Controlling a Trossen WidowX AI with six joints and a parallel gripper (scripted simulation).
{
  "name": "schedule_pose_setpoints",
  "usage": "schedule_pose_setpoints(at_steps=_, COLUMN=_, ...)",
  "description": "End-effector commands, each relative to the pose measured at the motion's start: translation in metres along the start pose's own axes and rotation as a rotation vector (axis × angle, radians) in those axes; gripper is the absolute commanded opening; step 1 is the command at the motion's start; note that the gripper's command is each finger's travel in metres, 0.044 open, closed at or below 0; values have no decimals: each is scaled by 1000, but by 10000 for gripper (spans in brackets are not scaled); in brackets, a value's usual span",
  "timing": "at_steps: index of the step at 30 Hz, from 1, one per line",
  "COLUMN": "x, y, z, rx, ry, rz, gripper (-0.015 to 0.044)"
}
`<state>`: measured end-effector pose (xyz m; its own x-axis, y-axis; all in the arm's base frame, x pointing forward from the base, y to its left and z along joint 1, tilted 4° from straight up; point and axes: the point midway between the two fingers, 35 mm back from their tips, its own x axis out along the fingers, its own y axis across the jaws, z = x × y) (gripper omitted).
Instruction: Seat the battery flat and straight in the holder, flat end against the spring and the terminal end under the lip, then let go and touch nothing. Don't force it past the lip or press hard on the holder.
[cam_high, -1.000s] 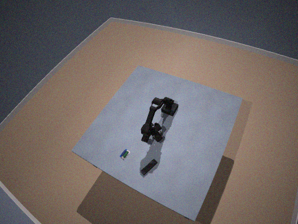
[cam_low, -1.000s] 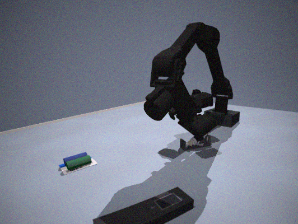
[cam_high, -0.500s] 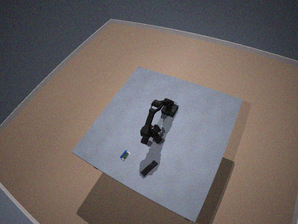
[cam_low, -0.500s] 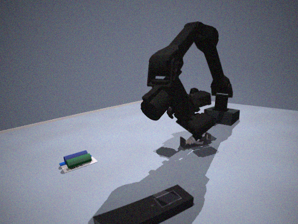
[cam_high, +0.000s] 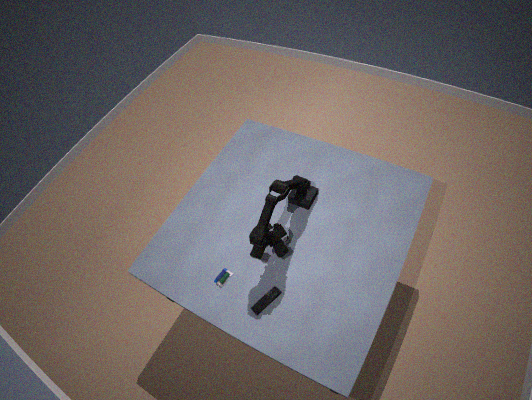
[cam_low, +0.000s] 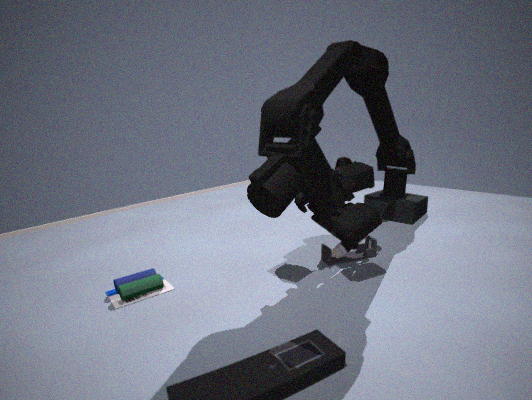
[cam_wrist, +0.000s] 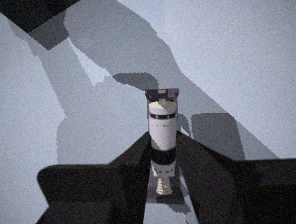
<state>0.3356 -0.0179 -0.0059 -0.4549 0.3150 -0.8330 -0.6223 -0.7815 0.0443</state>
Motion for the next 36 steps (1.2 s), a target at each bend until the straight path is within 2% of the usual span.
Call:
schedule_pose_setpoints(at_steps=1, x=-4, y=0, z=-6, rx=-6, ry=20, rz=2, gripper=67)
schedule_pose_setpoints(at_steps=20, x=-6, y=0, z=-10, rx=-6, ry=19, rz=16, gripper=67)
schedule_pose_setpoints(at_steps=36, x=-2, y=-1, z=-9, rx=-4, ry=98, rz=30, gripper=67)
